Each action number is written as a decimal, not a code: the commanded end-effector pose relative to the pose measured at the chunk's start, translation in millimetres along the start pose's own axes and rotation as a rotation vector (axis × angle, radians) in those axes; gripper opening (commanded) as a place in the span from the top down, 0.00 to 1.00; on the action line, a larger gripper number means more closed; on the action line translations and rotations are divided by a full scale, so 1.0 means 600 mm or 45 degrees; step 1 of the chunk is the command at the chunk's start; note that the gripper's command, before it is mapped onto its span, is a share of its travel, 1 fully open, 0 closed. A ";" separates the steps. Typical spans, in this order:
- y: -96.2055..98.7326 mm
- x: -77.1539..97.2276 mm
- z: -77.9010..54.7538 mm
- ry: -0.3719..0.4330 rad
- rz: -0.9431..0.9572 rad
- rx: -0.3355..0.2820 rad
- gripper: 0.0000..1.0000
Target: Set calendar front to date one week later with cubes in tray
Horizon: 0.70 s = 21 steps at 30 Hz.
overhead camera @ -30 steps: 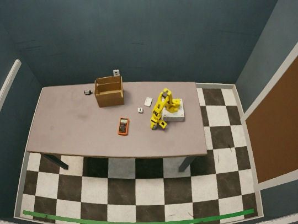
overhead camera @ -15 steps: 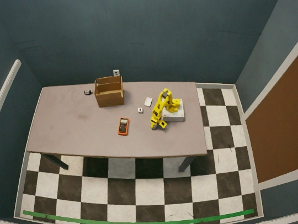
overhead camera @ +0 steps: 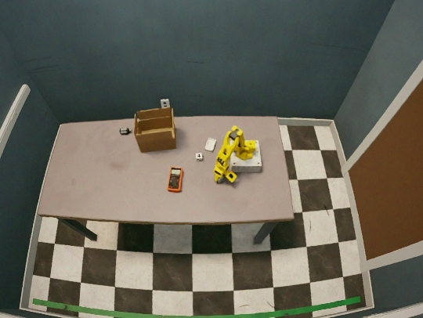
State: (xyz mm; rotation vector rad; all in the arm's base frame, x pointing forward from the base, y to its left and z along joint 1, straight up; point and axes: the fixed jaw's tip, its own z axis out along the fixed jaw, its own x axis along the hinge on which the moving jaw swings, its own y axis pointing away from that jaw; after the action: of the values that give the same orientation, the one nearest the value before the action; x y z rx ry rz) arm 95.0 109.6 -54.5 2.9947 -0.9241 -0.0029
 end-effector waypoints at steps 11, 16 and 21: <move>-0.005 0.001 0.002 -0.003 -0.004 -0.014 0.77; -0.007 0.001 0.002 -0.003 -0.004 -0.014 0.78; -0.007 0.001 0.002 -0.003 -0.004 -0.014 0.79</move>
State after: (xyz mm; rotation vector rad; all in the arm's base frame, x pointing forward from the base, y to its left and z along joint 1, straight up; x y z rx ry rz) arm 99.1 114.5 -54.1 3.0009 -0.9260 0.0016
